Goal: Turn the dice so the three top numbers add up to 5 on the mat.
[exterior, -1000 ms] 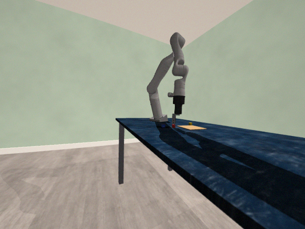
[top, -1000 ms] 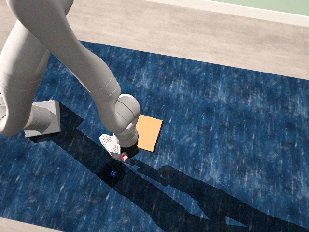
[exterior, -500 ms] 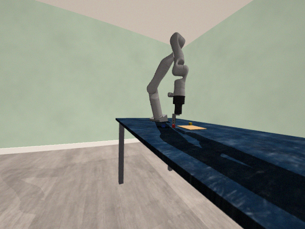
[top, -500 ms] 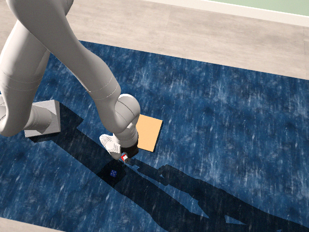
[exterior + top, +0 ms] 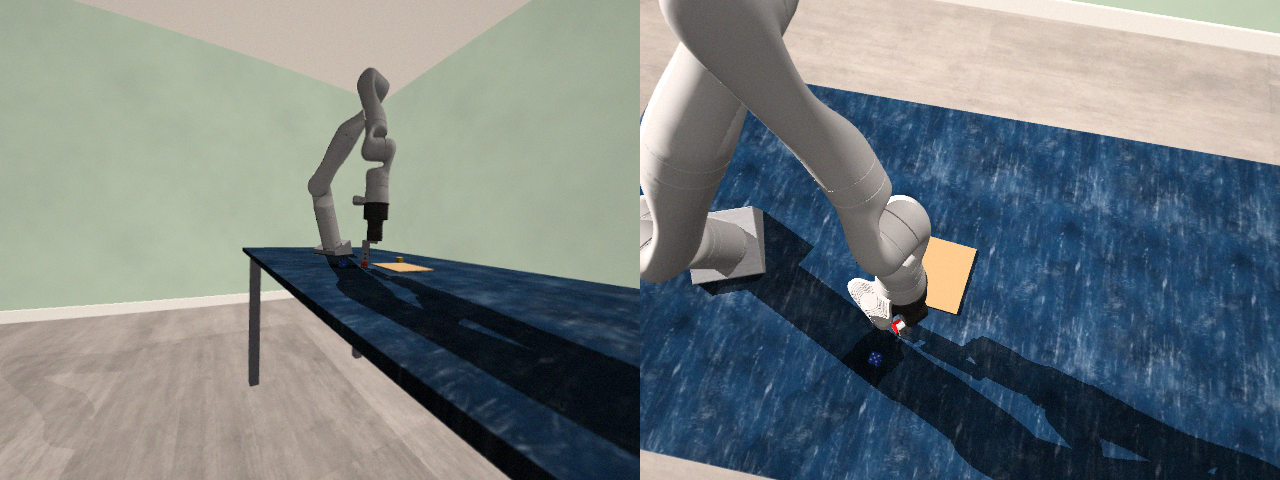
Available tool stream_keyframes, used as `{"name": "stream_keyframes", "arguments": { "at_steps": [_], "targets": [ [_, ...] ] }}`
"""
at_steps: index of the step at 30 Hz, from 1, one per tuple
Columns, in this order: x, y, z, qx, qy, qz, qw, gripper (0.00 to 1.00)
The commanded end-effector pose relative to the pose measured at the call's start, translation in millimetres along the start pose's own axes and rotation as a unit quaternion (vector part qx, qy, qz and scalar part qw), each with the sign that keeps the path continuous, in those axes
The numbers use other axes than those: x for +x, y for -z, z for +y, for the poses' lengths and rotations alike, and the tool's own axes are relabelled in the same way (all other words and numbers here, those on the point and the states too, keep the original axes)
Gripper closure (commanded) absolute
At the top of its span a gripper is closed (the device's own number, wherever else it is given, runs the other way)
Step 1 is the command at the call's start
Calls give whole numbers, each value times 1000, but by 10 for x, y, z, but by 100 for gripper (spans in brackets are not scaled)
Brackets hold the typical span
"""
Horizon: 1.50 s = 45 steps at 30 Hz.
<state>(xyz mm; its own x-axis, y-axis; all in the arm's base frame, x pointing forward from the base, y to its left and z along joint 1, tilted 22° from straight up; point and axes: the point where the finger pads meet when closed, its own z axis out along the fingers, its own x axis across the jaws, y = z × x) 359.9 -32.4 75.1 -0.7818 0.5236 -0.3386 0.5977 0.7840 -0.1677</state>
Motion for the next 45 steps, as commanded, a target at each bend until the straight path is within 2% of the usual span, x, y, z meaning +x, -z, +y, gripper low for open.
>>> {"name": "stream_keyframes", "arguments": {
  "at_steps": [1,16,45],
  "targets": [
    [-6,-44,-24,2,-3,1,1000,30],
    [-6,-199,-25,2,-3,1,1000,30],
    [-6,-204,-25,2,-3,1,1000,30]
  ]
}}
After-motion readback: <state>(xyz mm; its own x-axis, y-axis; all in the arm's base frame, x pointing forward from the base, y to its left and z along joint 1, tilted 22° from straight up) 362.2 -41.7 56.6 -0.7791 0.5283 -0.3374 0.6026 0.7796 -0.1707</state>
